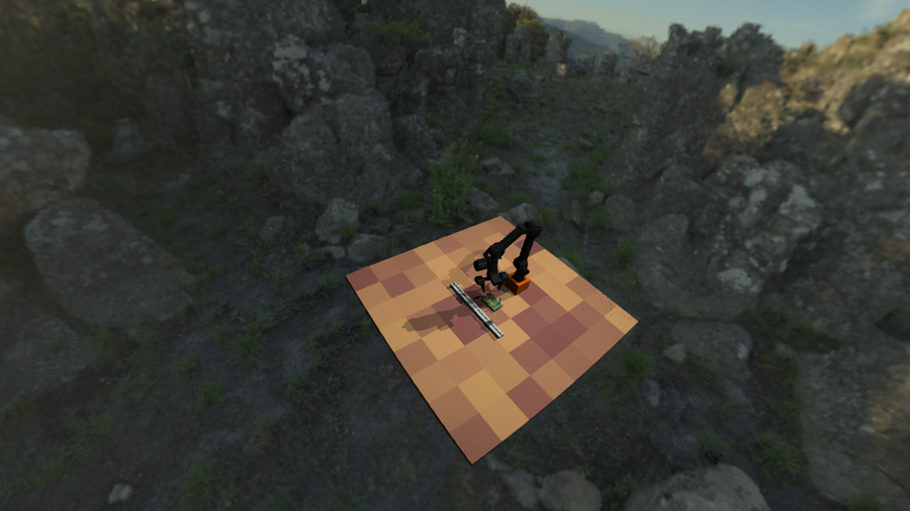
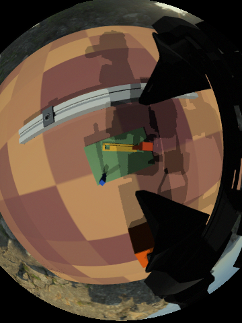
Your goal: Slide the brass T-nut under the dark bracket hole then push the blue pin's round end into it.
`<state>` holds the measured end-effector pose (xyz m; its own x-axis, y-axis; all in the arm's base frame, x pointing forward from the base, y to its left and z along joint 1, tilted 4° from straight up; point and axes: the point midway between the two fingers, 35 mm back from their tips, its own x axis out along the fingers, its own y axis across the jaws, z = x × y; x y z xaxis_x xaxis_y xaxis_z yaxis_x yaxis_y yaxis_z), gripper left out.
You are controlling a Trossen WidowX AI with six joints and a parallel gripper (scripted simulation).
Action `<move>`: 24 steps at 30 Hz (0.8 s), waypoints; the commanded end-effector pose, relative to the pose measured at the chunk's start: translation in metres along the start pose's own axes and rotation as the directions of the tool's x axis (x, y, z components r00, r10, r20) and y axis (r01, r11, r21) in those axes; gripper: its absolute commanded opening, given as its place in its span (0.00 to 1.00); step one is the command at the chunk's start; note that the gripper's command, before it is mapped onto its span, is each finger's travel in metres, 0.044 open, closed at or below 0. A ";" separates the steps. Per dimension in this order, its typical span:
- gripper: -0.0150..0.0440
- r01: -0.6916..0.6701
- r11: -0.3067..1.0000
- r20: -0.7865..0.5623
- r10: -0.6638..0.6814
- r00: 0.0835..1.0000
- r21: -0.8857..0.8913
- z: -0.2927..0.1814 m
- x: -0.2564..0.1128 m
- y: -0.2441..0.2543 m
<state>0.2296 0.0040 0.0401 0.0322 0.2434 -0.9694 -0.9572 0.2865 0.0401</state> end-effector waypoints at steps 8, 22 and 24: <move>1.00 0.000 1.000 -0.005 0.000 1.000 -0.003 -0.005 0.017 -0.001; 1.00 0.000 1.000 -0.005 0.000 1.000 -0.003 -0.011 0.039 -0.001; 1.00 0.000 1.000 -0.005 0.000 1.000 -0.003 -0.012 0.042 -0.001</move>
<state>0.2319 0.0029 0.0030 0.0421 0.2418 -0.9694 -0.9576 0.2865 0.0298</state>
